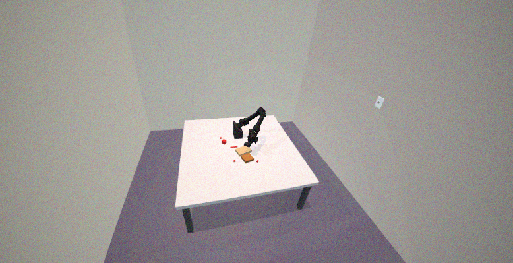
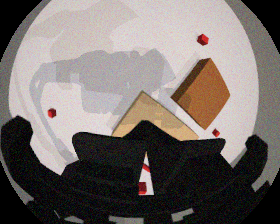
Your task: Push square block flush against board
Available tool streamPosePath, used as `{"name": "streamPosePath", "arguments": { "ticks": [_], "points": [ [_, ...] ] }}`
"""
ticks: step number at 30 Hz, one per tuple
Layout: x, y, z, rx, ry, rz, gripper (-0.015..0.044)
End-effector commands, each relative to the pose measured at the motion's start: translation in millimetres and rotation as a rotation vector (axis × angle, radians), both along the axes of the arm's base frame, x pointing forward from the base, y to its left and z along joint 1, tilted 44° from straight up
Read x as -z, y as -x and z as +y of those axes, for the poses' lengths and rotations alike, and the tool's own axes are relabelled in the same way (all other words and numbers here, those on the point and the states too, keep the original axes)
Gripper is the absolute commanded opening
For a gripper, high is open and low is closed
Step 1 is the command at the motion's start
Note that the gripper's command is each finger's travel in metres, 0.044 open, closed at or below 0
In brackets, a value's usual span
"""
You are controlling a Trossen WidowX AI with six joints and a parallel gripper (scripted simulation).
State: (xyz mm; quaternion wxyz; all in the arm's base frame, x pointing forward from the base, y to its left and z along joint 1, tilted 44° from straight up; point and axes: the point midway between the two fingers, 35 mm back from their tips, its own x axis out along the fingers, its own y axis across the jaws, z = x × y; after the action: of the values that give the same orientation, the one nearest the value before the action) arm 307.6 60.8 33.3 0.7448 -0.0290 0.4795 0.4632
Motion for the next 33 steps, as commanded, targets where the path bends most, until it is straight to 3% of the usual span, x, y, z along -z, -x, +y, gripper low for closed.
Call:
{"name": "streamPosePath", "arguments": {
  "ticks": [1, 33],
  "points": [
    [6.1, -4.9, -8.9, 0.104, -0.007, 0.093, 0.0],
    [61.4, -25.9, -73.6, 0.92, -0.13, 0.828, 0.0]
  ]
}}
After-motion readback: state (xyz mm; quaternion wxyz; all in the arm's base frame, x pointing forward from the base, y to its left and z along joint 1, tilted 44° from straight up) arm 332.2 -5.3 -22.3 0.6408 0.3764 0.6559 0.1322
